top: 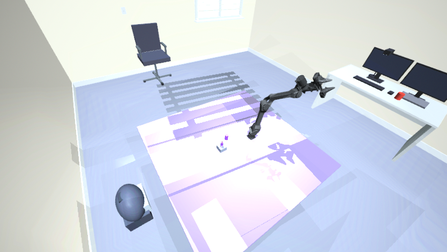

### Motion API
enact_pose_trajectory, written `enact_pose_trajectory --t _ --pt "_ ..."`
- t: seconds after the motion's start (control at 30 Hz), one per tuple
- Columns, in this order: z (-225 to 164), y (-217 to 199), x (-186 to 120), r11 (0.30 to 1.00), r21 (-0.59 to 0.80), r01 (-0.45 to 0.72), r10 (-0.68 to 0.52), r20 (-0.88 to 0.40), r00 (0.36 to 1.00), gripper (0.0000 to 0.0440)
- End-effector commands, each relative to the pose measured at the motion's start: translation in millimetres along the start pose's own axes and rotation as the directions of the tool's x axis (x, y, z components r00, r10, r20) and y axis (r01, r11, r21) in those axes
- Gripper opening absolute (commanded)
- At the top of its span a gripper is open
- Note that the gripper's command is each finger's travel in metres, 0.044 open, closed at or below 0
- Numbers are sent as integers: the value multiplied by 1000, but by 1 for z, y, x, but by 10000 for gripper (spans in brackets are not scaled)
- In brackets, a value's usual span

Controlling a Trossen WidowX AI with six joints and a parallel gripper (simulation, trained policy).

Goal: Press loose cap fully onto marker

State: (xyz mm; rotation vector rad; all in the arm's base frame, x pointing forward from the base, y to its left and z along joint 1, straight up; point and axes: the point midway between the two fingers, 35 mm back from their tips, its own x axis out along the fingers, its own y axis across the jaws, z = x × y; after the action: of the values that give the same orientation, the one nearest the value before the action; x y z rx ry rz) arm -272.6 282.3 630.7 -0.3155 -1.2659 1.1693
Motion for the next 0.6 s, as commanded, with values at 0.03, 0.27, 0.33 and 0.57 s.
enact_pose_trajectory --t 0.03,0.27,0.33,0.57 --pt "-8 -7 0 1000 10 -25 25 -3 1000 314" --pt "-21 -14 0 998 18 -56 56 -14 998 316" --pt "-24 -16 0 998 20 -64 65 -18 998 315" --pt "-37 -22 -1 995 28 -94 95 -33 995 314"
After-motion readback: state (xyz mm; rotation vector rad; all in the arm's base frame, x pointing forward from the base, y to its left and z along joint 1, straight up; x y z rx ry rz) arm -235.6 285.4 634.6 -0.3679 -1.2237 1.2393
